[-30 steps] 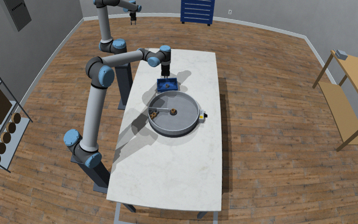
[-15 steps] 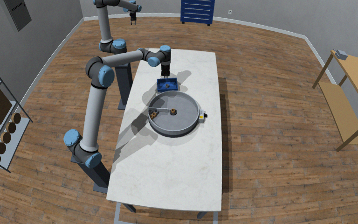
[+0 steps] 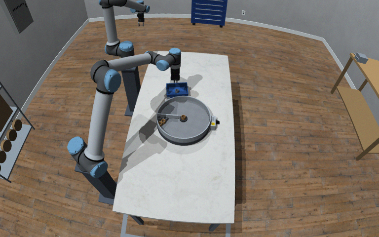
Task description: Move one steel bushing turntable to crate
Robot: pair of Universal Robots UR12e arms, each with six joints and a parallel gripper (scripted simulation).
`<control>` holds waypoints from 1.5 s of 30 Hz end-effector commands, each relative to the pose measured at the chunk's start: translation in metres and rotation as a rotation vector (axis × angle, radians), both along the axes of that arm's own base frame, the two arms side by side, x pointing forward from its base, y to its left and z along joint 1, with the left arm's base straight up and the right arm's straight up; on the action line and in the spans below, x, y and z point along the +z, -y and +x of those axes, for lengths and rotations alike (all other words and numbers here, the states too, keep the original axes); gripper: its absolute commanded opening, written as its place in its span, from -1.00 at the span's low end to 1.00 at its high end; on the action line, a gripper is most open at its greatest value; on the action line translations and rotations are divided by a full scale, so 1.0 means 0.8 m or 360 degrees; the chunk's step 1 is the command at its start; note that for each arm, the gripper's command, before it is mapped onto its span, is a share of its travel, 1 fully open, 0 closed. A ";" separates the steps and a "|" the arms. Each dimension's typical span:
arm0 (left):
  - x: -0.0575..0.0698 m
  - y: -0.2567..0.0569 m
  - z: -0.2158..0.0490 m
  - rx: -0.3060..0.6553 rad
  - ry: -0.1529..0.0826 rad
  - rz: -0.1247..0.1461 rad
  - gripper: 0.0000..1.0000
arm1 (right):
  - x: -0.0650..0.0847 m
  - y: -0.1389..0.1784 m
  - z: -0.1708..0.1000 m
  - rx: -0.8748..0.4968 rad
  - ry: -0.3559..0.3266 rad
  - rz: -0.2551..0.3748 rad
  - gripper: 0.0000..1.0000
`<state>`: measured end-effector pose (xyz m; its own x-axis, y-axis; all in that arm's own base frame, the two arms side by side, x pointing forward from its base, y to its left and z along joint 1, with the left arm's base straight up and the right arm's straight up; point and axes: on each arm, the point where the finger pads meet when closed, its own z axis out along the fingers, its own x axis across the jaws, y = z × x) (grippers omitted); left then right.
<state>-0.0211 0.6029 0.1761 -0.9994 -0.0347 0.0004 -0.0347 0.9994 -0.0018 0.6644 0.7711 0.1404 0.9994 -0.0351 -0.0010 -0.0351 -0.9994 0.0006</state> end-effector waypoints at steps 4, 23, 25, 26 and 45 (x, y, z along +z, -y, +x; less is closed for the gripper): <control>0.001 -0.001 0.000 0.0000 0.0001 0.0003 1.00 | 0.002 -0.001 0.000 0.0000 0.0002 0.0003 -0.18; 0.001 -0.001 0.000 0.0000 0.0001 0.0003 1.00 | 0.002 -0.001 0.000 0.0000 0.0002 0.0003 -0.18; 0.001 -0.001 0.000 0.0000 0.0001 0.0003 1.00 | 0.002 -0.001 0.000 0.0000 0.0002 0.0003 -0.18; 0.001 -0.001 0.000 0.0000 0.0001 0.0003 1.00 | 0.002 -0.001 0.000 0.0000 0.0002 0.0003 -0.18; 0.001 -0.001 0.000 0.0000 0.0001 0.0003 1.00 | 0.103 -0.001 0.000 0.0000 0.0002 0.0003 1.00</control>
<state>-0.0211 0.6029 0.1761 -0.9994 -0.0347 0.0004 -0.0347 0.9994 -0.0018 0.6644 0.7711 0.2146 0.9994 -0.0351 -0.0001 -0.0351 -0.9994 -0.0012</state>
